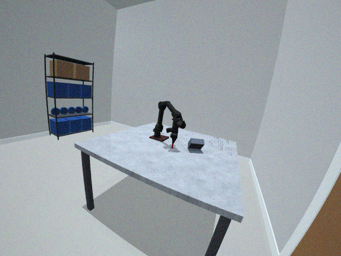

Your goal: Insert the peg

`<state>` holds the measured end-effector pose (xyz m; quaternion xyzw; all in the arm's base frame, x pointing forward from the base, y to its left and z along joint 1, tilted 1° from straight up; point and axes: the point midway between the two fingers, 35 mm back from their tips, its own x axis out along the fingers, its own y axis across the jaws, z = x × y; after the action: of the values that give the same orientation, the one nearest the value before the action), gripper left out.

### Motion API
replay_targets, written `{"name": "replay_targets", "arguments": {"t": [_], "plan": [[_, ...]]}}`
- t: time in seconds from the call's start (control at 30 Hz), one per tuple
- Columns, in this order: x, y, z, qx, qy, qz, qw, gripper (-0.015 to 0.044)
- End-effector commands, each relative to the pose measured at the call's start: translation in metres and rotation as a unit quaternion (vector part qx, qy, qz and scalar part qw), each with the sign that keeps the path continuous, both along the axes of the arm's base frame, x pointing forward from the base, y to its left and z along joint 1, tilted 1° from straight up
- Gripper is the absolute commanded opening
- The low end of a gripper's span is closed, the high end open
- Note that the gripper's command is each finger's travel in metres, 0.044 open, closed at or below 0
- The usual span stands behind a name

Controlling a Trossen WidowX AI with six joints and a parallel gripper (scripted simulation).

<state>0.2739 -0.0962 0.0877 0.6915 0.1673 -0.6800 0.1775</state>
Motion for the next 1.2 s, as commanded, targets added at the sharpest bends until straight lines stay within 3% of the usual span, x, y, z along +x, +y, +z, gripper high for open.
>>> {"name": "replay_targets", "arguments": {"t": [0.0, 0.5, 1.03, 1.17], "plan": [[-0.002, 0.0, -0.009, -0.001, 0.004, -0.001, 1.0, 0.044], [-0.004, -0.001, -0.027, -0.001, 0.004, -0.001, 1.0, 0.044], [-0.002, 0.0, -0.024, 0.001, 0.002, -0.001, 1.0, 0.002], [-0.002, 0.0, -0.024, 0.001, 0.002, -0.001, 1.0, 0.0]]}}
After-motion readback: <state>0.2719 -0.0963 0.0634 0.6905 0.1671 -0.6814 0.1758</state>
